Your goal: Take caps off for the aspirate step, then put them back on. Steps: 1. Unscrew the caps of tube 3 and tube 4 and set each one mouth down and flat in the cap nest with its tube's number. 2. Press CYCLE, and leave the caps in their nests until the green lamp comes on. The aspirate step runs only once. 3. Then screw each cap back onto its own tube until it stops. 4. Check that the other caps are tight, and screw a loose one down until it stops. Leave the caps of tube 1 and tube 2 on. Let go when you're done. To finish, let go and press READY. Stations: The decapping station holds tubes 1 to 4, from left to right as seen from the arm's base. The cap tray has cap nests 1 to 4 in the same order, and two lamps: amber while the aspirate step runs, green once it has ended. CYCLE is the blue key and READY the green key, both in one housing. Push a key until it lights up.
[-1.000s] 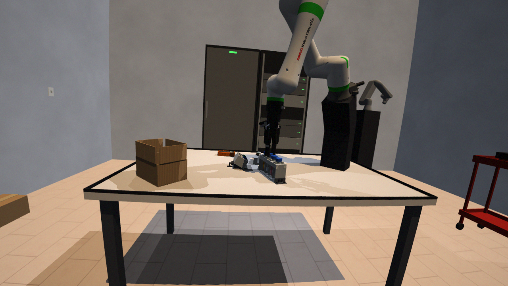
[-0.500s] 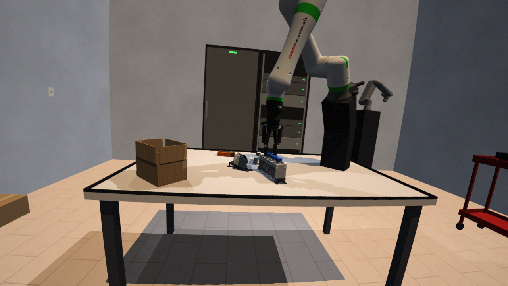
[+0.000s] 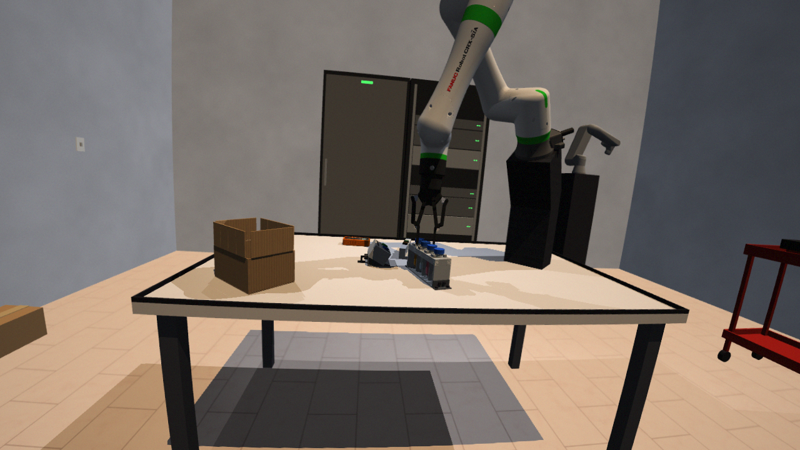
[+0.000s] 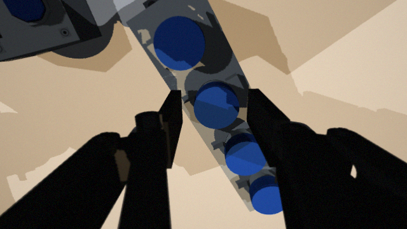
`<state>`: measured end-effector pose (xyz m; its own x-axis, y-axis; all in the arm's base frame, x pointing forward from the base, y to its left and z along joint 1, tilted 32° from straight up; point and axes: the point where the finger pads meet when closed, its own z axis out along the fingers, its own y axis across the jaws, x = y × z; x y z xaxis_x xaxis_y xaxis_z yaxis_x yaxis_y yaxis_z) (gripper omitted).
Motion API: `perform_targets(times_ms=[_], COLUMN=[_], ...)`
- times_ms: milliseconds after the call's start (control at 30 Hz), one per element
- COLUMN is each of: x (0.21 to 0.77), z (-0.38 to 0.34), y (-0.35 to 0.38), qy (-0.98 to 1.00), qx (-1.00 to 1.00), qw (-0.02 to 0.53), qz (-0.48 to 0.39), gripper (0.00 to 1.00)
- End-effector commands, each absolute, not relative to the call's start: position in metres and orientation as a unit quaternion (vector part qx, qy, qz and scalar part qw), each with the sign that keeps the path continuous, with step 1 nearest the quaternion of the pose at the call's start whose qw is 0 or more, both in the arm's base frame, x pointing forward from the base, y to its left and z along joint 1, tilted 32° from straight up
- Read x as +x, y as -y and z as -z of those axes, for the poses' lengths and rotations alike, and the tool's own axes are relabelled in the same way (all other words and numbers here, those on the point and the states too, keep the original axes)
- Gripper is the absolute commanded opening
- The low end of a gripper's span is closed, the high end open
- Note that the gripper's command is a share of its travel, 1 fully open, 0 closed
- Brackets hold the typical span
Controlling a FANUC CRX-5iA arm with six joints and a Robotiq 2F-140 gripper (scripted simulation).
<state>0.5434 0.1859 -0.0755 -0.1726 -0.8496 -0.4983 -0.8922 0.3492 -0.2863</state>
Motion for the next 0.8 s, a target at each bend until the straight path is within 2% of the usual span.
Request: perform_targets(times_ms=[0, 67, 100, 567, 767], x=[0.5430, 0.5429, 0.5429, 0.5429, 0.5428], z=[0.0751, 0.0752, 0.0752, 0.0752, 0.0750], y=[-0.1855, -0.1854, -0.1854, -0.1854, -0.1854], qy=[-0.781, -0.781, -0.781, -0.781, -0.689], qx=[-0.561, -0.561, -0.561, -0.561, -0.672], qw=[0.273, 0.273, 0.273, 0.273, 0.273], qz=[-0.024, -0.024, -0.024, -0.024, 0.017], gripper=[0.41, 0.41, 0.30, 0.30, 0.30])
